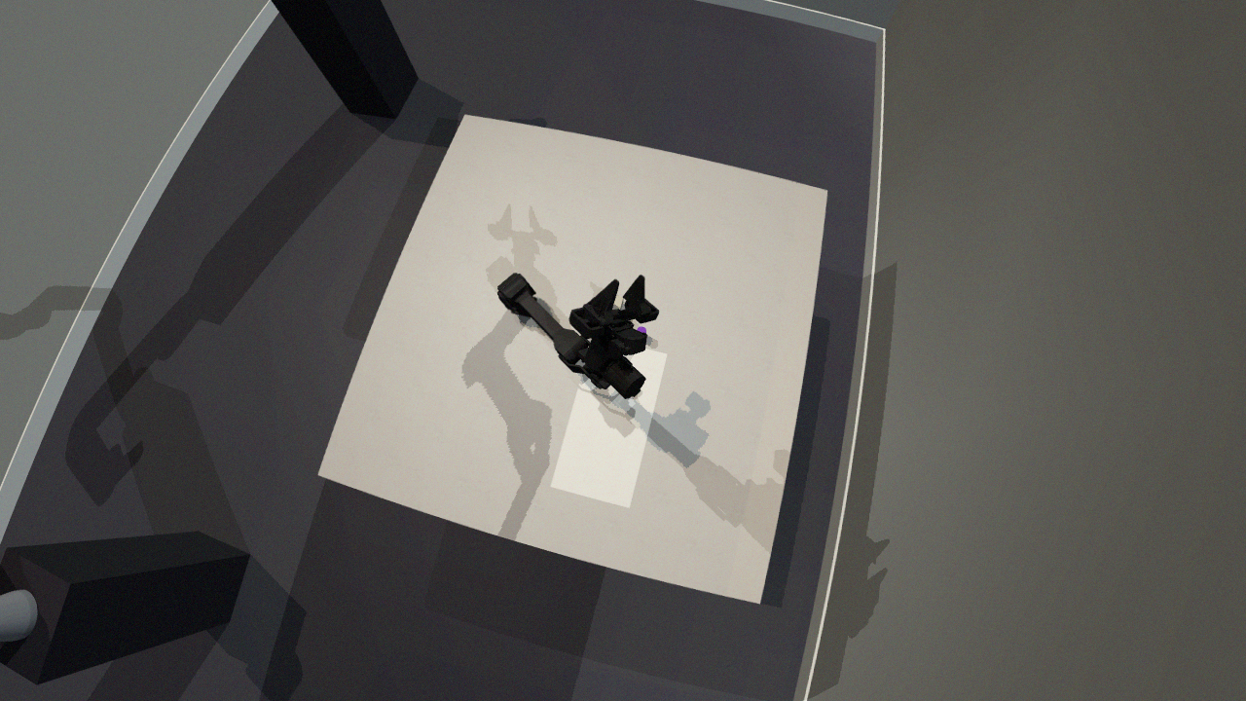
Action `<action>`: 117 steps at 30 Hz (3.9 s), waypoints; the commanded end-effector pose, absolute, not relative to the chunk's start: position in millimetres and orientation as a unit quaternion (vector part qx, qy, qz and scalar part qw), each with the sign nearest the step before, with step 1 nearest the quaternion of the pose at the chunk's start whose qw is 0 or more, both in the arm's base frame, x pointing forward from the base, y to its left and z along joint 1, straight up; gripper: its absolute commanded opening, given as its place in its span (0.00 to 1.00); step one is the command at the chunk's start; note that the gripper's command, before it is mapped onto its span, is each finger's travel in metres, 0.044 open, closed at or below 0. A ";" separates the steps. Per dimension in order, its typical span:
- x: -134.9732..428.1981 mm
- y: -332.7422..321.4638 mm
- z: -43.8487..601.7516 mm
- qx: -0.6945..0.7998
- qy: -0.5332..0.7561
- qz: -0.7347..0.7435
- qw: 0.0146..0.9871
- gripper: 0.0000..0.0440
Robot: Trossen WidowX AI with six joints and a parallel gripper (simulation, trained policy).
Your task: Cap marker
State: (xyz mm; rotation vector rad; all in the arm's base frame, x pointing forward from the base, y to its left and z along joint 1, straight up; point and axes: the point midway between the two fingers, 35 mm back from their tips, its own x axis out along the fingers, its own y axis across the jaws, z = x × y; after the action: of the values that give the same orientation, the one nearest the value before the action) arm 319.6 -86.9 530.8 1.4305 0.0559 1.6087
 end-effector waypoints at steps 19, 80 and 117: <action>263.5 -56.5 535.9 0.504 0.044 0.714 0.484 0.70; 112.7 16.5 508.4 0.246 0.114 0.787 0.554 0.71; 40.3 67.5 479.1 0.083 0.163 0.737 0.651 0.72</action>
State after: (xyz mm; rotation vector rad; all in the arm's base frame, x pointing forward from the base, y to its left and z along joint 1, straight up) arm 47.8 59.2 482.7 0.2282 0.3526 1.6940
